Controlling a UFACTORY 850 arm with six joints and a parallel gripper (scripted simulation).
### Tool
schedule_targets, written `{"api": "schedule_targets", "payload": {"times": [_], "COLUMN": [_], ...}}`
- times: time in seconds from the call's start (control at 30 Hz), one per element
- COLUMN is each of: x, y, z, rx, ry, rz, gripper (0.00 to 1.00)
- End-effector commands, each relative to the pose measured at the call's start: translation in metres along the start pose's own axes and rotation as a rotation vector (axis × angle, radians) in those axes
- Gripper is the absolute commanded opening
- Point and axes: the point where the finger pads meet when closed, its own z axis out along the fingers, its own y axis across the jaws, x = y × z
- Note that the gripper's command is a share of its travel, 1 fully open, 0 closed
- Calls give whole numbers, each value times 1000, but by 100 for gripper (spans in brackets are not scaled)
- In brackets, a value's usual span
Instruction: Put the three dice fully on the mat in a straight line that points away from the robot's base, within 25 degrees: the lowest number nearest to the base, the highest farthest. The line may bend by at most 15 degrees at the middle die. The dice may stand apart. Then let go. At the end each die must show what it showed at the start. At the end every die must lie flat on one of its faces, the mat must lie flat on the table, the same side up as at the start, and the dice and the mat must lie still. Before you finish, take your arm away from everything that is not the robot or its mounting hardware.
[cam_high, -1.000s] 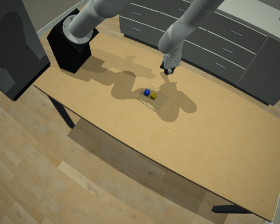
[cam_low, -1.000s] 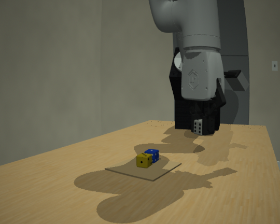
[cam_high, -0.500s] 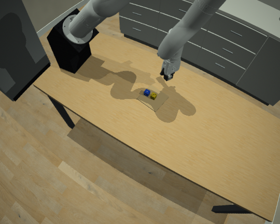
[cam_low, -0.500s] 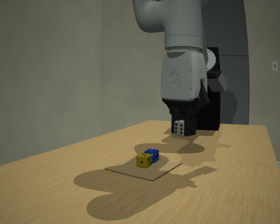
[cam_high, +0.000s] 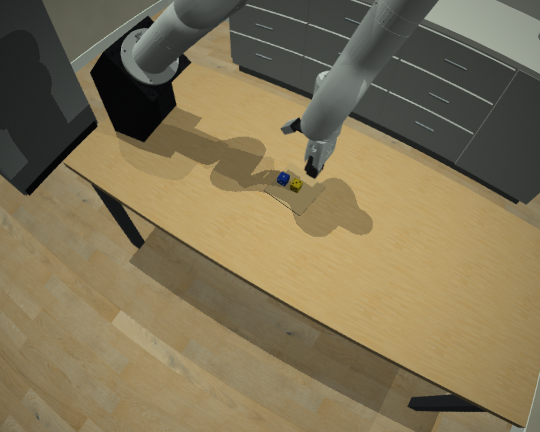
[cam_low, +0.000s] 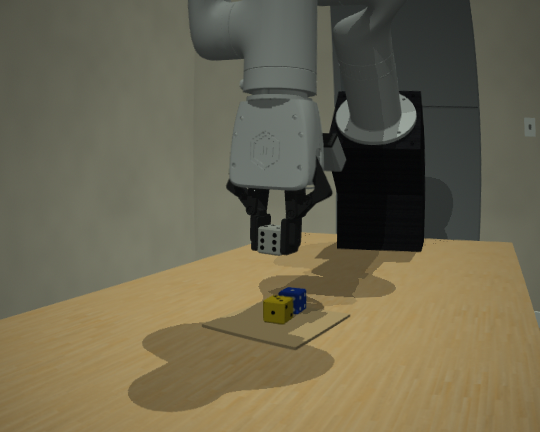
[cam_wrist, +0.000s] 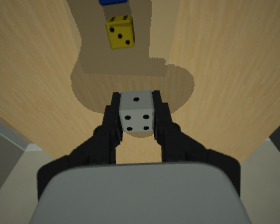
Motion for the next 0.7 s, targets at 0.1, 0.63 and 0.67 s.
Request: {"api": "schedule_targets", "payload": {"times": [0.1,0.63,0.67], "x": [-2,-2,-2], "y": [-16,-16,-16], "z": [-1,6,8], "rx": [-40,-41,-41], "ry": [10,9,9], "rz": [-71,-71,-71], "gripper": [27,27,27]}}
